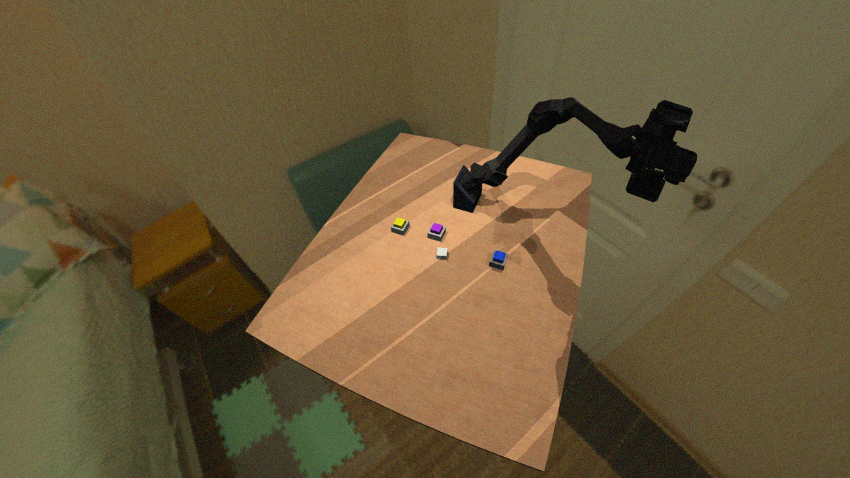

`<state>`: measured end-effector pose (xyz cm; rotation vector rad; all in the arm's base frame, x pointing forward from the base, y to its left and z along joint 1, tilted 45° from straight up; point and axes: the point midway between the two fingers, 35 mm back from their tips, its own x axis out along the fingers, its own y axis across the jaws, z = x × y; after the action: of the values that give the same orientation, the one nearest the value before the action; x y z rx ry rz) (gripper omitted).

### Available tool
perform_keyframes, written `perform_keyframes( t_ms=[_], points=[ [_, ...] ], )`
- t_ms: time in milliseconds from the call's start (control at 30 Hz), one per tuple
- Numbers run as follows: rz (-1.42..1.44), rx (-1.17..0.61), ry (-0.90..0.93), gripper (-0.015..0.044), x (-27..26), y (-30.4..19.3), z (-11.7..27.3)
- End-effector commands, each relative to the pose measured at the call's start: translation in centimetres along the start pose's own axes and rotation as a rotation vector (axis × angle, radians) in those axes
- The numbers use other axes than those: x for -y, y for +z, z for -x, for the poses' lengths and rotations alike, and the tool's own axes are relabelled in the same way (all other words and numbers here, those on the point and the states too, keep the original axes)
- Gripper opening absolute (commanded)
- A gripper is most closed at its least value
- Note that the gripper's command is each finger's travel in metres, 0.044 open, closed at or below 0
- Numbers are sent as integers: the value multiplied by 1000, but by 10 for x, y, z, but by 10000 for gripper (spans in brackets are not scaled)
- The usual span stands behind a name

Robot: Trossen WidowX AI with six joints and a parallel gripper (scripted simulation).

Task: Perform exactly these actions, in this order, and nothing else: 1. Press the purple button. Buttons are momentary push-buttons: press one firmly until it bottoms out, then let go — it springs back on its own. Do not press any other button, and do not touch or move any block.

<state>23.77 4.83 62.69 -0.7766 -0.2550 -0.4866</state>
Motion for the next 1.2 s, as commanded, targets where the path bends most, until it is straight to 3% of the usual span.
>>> perform_keyframes(
  t_ms=[0, 100, 300, 633, 900, 1167],
  points=[
    [13, 2, 6, 400, -4, 0, -2],
    [192, 11, 107, 400, -68, -15, -24],
    [325, -8, 224, 400, -123, -44, -43],
    [518, -143, 559, 400, -226, -154, -64],
    [551, -324, 844, 400, -278, -259, -51],
    [477, -572, 1153, 400, -308, -366, -4]
  ],
)
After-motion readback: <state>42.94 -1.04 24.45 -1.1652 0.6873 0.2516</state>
